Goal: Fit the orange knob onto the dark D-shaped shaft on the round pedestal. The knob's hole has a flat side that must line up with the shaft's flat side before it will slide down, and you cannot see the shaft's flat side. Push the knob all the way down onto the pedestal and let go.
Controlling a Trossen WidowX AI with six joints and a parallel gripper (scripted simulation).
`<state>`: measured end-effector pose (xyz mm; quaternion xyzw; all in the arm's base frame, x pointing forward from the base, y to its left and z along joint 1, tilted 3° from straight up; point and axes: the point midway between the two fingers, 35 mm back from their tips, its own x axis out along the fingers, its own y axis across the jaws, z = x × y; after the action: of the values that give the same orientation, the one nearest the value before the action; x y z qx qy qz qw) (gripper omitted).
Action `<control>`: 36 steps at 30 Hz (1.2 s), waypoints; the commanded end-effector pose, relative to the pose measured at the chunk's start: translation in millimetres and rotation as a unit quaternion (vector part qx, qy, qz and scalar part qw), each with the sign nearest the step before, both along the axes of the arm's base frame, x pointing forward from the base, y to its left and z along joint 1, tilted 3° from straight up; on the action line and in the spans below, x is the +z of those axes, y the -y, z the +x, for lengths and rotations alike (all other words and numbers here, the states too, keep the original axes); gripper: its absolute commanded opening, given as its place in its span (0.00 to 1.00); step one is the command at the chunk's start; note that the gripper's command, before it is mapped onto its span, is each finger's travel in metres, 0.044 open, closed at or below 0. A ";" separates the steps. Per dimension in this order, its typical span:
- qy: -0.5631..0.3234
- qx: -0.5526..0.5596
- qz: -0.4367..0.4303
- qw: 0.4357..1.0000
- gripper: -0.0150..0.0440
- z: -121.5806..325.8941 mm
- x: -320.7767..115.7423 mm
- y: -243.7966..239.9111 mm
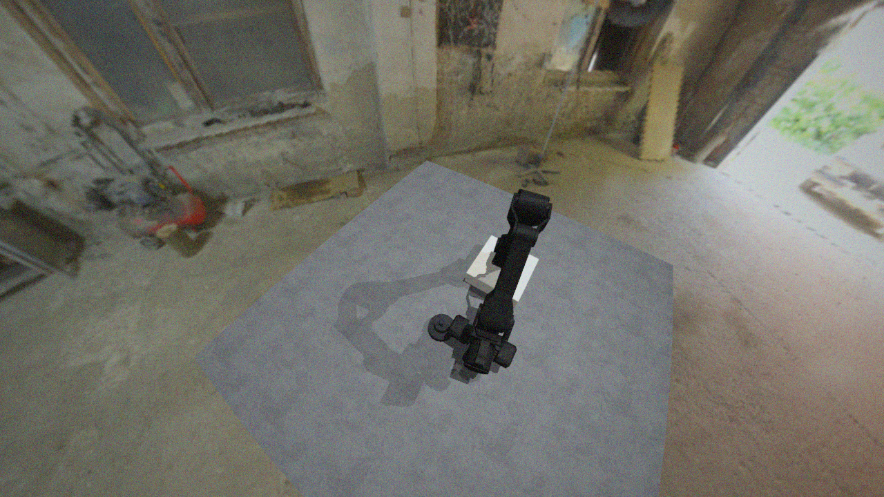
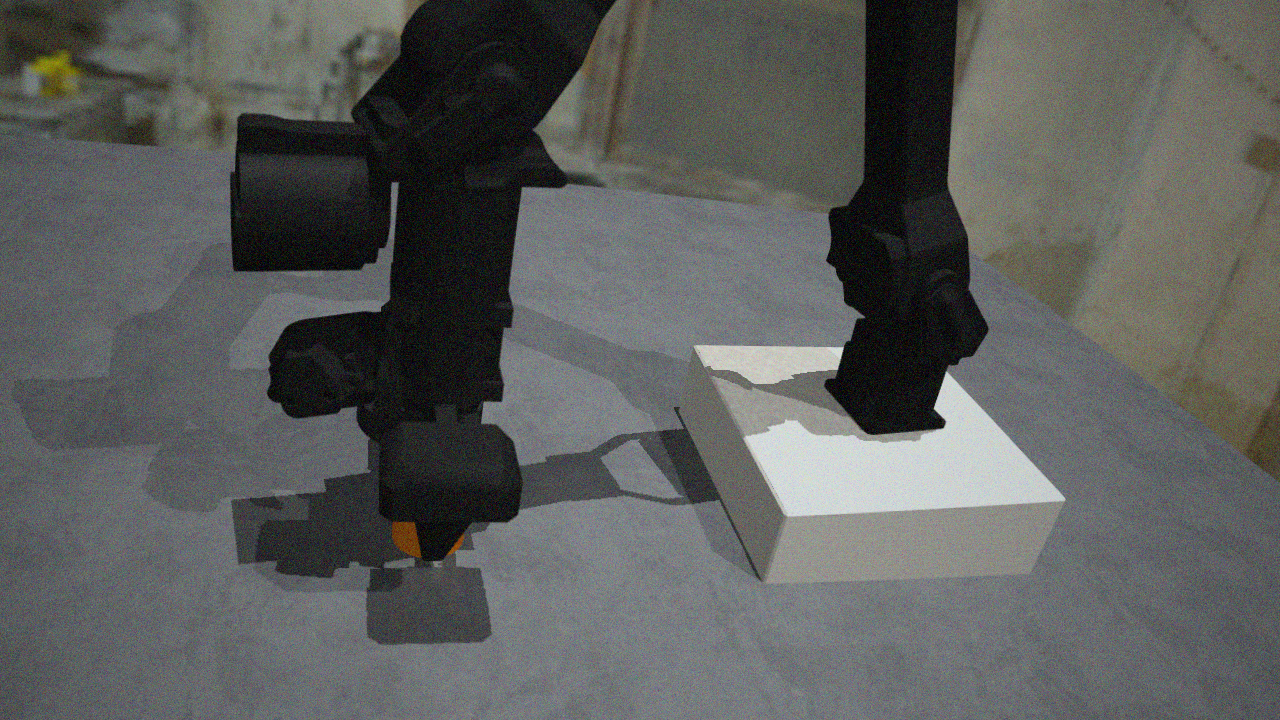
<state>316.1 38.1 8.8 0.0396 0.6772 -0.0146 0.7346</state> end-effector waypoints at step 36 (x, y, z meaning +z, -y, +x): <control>0.001 -0.002 -0.002 1.000 0.25 -6.7 139.8 -0.8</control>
<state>311.3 40.0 145.5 0.0398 0.6744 -0.0144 0.7371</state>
